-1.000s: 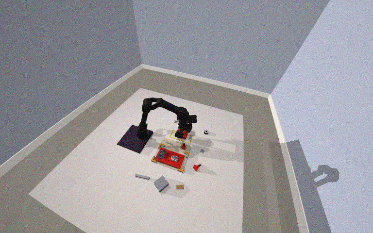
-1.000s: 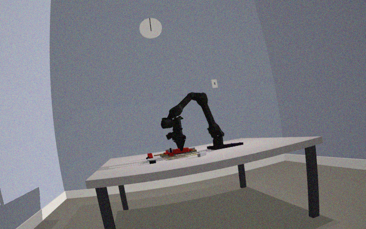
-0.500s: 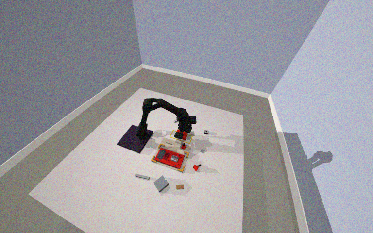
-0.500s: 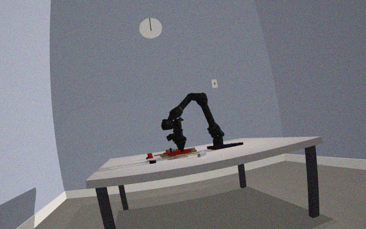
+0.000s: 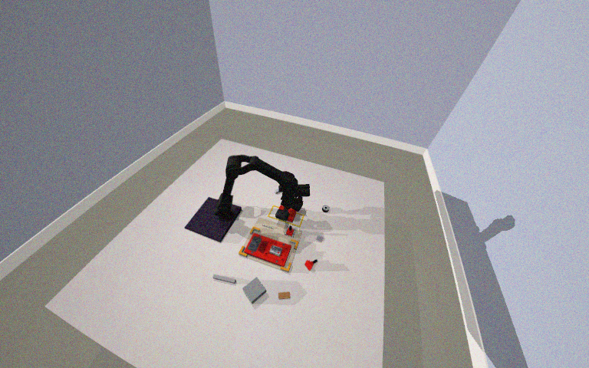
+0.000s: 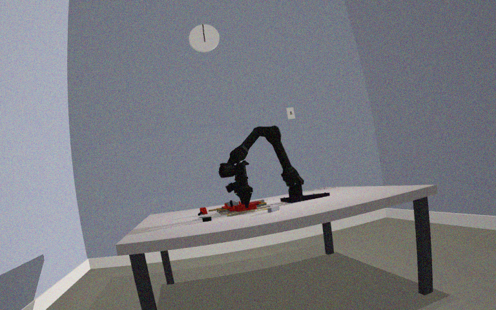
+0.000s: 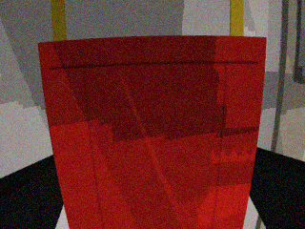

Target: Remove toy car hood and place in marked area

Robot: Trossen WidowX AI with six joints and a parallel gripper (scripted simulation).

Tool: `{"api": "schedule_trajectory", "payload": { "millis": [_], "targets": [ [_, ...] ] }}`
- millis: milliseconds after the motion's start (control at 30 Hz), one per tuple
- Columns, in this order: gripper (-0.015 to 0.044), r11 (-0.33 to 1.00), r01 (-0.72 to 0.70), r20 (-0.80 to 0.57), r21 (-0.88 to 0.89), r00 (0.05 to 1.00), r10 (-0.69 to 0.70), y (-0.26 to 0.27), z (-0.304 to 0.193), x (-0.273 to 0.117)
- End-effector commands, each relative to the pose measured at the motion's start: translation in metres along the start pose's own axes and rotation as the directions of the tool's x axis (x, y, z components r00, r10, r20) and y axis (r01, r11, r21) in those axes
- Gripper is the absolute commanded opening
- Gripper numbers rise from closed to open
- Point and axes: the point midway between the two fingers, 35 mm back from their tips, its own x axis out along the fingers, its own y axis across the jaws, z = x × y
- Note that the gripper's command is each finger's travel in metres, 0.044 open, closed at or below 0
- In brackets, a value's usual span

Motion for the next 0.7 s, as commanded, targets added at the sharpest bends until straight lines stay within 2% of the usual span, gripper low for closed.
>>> {"api": "schedule_trajectory", "payload": {
  "millis": [0, 567, 667],
  "targets": [
    [0.0, 1.0, -0.003, -0.003, 0.0, 1.0, 0.003, 0.0003, -0.0008, 0.0022],
    [0.0, 1.0, -0.003, -0.003, 0.0, 1.0, 0.003, 0.0002, -0.001, 0.0106],
    [0.0079, 1.0, 0.0, 0.0, 0.001, 1.0, 0.0, -0.0001, -0.0002, 0.0089]
  ]
}}
